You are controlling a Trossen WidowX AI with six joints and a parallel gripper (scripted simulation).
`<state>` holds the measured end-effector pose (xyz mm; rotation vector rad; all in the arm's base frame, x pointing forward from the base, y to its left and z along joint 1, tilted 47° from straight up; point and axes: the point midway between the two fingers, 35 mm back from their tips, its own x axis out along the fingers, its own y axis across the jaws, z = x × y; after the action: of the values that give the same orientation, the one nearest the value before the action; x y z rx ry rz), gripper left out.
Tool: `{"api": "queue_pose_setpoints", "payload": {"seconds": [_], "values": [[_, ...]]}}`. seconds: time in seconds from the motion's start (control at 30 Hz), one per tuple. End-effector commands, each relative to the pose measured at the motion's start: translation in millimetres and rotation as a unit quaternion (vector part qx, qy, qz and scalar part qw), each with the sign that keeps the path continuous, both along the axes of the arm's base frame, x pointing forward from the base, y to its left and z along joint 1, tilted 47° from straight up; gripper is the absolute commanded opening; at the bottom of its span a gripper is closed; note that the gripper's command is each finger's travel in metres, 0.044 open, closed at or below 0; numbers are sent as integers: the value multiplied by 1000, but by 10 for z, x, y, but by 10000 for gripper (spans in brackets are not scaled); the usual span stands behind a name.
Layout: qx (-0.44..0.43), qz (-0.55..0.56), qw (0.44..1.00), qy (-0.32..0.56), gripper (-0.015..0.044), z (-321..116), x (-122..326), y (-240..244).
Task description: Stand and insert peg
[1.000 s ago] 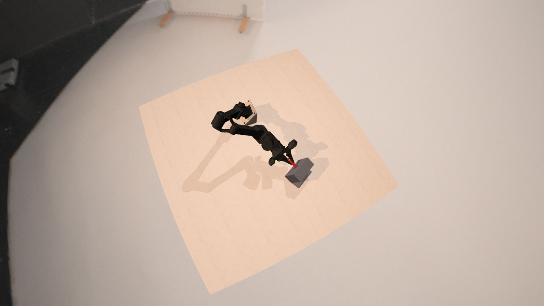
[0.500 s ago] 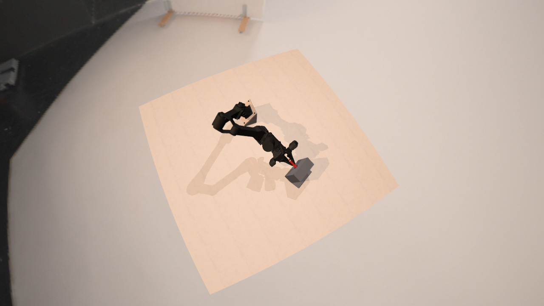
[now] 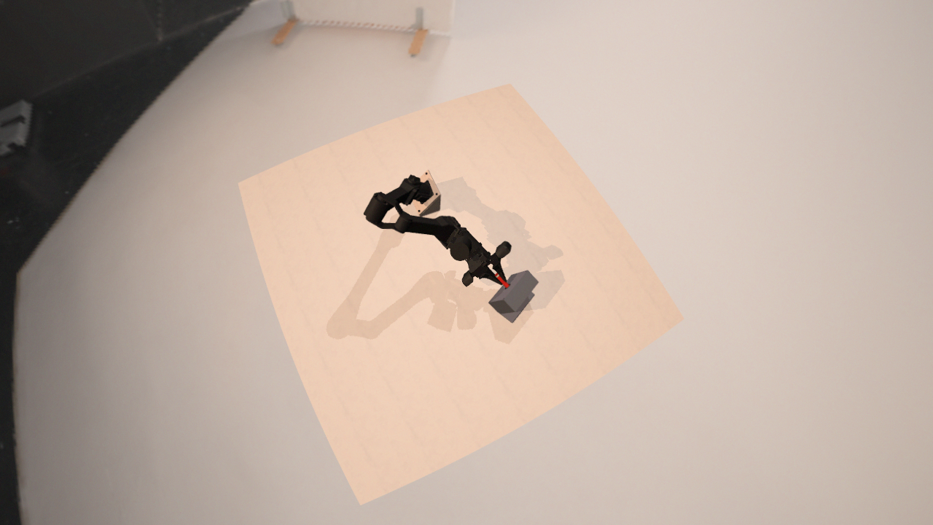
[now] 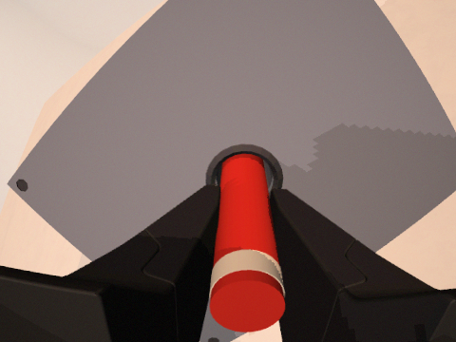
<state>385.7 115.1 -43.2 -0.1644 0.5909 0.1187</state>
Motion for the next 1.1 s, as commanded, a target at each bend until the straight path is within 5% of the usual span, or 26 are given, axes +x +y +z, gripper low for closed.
{"api": "queue_pose_setpoints", "payload": {"seconds": [0.0, 0.4, 1.07], "values": [[0, 0, 1000, 0, 131, 0, -3, 0], [0, 0, 1000, 0, 440, 18, -23, 1], [0, 2, 1000, 0, 440, 164, -188, 4]]}}
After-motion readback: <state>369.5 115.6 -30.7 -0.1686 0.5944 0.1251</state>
